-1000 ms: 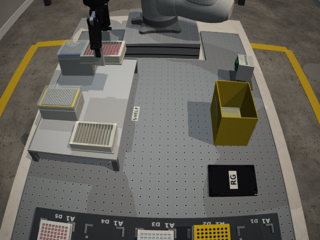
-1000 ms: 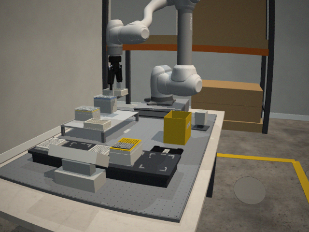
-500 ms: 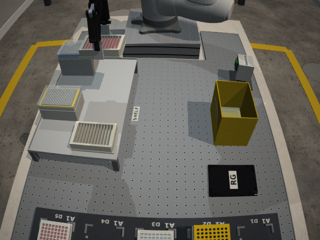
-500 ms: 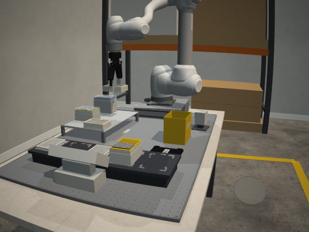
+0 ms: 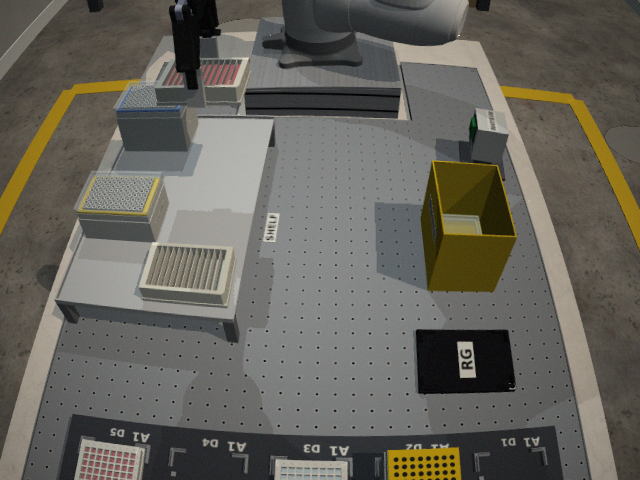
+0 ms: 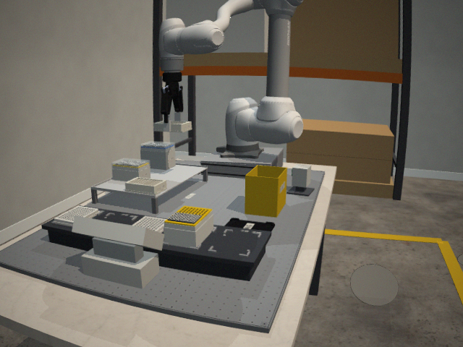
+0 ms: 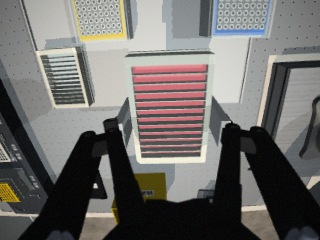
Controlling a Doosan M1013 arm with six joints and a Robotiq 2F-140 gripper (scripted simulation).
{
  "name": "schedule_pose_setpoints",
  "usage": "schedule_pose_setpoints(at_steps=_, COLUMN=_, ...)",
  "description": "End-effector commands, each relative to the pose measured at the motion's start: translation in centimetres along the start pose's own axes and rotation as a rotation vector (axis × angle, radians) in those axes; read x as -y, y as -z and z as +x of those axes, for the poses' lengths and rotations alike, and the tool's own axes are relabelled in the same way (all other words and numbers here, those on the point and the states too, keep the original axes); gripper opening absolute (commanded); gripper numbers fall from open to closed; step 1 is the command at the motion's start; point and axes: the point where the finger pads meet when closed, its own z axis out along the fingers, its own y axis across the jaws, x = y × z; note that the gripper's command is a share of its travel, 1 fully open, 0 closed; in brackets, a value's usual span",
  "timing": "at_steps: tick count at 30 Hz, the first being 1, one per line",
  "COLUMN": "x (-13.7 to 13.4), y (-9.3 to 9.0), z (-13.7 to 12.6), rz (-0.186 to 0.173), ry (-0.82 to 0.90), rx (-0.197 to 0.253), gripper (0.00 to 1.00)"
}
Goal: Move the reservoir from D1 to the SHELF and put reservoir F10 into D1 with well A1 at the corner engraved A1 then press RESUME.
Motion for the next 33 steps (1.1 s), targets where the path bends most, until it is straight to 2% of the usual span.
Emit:
schedule_pose_setpoints(at_steps=1, x=0.0, y=0.6, z=0.0, rz=0.0, ry=0.0, rx=0.0, gripper=0.0)
schedule_pose_setpoints(at_steps=25, x=0.0, y=3.9, z=0.0, rz=0.0, ry=0.0, rx=0.0, gripper=0.0)
schedule_pose_setpoints(at_steps=33, x=0.0, y=4.0, z=0.0, rz=0.0, ry=0.0, rx=0.0, gripper=0.0)
